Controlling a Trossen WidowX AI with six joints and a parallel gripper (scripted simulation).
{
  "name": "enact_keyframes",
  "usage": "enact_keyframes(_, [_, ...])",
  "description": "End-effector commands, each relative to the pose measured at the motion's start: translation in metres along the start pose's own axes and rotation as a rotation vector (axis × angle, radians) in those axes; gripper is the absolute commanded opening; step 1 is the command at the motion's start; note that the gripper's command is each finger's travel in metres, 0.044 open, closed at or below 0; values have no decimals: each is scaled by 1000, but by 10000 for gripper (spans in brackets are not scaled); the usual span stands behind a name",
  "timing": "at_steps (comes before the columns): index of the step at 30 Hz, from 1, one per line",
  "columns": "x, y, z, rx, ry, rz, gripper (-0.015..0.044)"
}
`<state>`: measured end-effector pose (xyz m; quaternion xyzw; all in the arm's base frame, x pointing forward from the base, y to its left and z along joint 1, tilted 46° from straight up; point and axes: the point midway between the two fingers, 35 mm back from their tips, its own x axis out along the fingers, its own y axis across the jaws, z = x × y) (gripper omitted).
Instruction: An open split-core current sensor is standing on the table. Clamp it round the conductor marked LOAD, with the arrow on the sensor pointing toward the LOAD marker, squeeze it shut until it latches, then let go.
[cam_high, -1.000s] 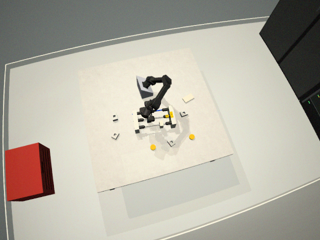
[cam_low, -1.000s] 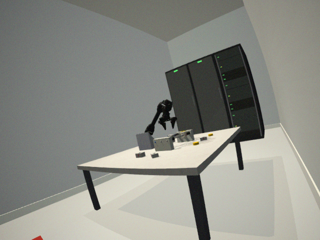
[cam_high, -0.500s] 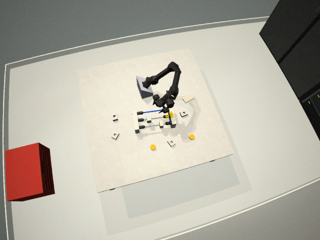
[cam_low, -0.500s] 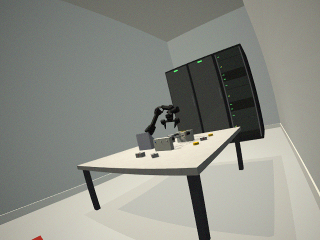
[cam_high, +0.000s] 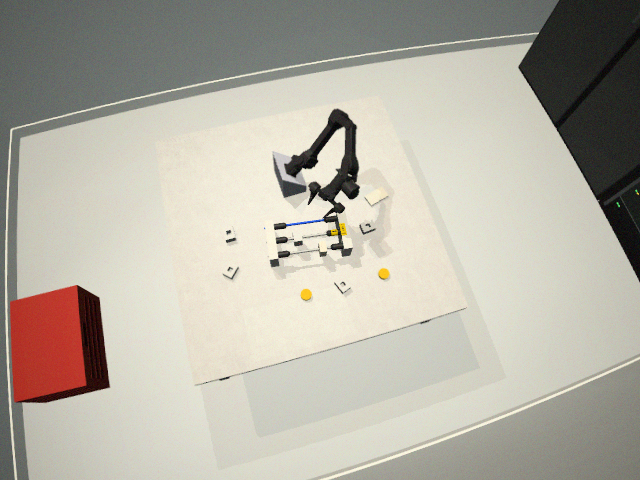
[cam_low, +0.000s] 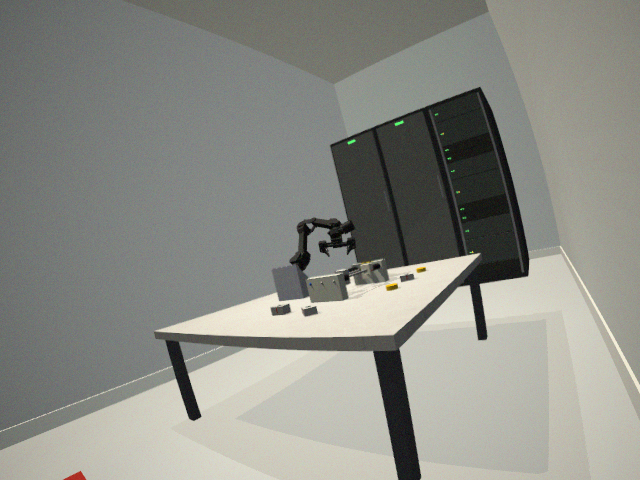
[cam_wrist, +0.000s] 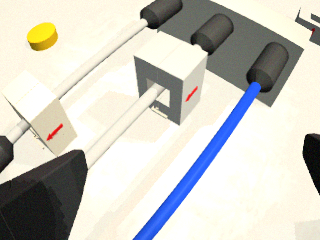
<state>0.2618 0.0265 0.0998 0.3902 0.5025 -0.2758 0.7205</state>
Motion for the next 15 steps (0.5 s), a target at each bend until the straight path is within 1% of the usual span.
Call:
enact_keyframes(1, [0, 1, 0, 0, 7, 2, 440])
enact_keyframes(10, [0, 1, 0, 2, 13, -2, 440])
enact_keyframes(14, [13, 6, 9, 64, 141, -76, 440])
enact_keyframes(15, [3, 2, 1, 20, 54, -26, 440])
